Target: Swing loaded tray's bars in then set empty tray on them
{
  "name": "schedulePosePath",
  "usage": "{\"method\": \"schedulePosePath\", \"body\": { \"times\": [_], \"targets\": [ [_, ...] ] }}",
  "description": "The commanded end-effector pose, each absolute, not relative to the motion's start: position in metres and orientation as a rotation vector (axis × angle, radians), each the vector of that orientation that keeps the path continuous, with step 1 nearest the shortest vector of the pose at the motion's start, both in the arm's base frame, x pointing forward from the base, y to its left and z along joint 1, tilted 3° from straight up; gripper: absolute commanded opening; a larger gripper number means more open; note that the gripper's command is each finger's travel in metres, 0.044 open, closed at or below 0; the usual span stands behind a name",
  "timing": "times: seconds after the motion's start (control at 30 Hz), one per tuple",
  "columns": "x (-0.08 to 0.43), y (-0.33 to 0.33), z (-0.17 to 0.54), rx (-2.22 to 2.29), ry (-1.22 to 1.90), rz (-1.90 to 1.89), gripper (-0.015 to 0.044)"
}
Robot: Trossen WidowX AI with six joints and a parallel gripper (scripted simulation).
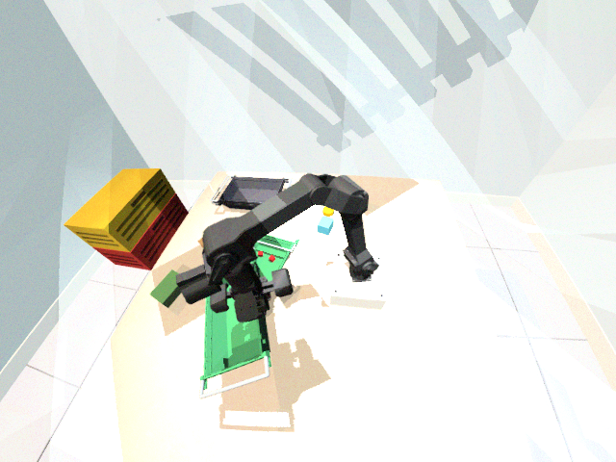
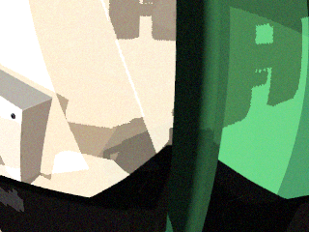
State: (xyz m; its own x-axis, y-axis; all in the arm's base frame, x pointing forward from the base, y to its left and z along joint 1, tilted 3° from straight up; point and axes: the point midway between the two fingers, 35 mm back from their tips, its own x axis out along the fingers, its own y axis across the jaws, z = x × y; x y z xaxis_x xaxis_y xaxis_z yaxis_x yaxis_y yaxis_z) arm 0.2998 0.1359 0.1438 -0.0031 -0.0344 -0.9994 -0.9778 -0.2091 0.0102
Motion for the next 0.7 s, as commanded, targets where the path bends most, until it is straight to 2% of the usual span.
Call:
{"method": "schedulePosePath", "body": {
  "times": [0.0,0.67],
  "targets": [
    [0.307,0.121,0.149,-1.356,1.146,1.292,0.0000],
    [0.324,0.043,0.152,-1.168,1.274,1.089,0.0000]
  ]
}}
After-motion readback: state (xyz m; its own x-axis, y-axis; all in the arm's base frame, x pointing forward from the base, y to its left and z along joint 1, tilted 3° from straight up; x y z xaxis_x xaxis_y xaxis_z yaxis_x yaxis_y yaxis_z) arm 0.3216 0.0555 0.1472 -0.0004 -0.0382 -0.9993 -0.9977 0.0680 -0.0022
